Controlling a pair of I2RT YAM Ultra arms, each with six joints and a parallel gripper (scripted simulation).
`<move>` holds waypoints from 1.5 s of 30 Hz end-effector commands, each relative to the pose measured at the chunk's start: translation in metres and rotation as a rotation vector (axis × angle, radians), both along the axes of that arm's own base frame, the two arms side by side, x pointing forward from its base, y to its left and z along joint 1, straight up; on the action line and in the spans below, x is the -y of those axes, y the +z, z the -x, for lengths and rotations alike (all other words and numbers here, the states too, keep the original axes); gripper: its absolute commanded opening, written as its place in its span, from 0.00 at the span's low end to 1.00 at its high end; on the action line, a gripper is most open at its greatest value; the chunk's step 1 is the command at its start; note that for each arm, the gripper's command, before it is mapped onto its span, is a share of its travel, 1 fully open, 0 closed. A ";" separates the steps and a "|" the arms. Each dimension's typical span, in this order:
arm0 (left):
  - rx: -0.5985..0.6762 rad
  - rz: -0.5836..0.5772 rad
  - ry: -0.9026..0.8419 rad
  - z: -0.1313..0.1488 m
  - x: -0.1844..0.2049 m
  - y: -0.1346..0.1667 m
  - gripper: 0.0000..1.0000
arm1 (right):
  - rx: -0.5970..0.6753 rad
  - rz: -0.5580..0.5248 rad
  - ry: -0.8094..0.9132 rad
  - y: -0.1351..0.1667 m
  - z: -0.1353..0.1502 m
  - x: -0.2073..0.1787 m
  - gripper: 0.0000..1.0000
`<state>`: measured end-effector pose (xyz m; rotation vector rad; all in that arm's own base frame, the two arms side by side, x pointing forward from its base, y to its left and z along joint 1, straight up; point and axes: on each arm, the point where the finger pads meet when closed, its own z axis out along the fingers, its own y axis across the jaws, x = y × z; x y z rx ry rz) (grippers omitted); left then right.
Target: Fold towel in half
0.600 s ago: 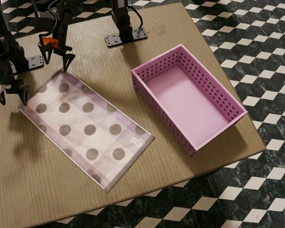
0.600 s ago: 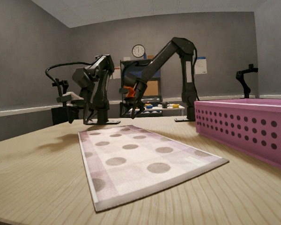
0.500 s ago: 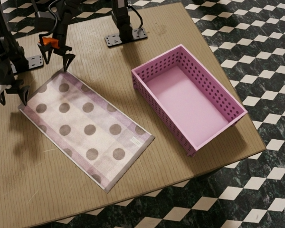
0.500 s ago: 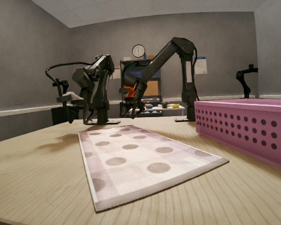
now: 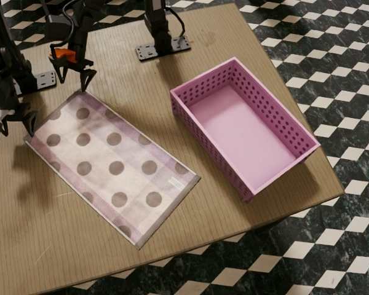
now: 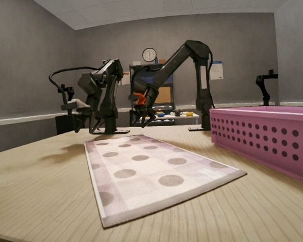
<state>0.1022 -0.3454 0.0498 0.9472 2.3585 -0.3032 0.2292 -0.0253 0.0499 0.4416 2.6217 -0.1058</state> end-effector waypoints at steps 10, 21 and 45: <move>0.037 0.001 -0.065 -0.001 0.008 0.019 0.34 | 0.066 -0.038 -0.080 0.017 -0.008 0.001 0.34; 0.030 -0.051 -0.058 -0.004 -0.005 -0.025 0.34 | 0.002 -0.029 -0.077 -0.025 0.004 0.004 0.34; 0.030 -0.021 -0.043 -0.006 0.006 -0.039 0.34 | 0.011 -0.034 -0.078 -0.048 0.003 0.003 0.34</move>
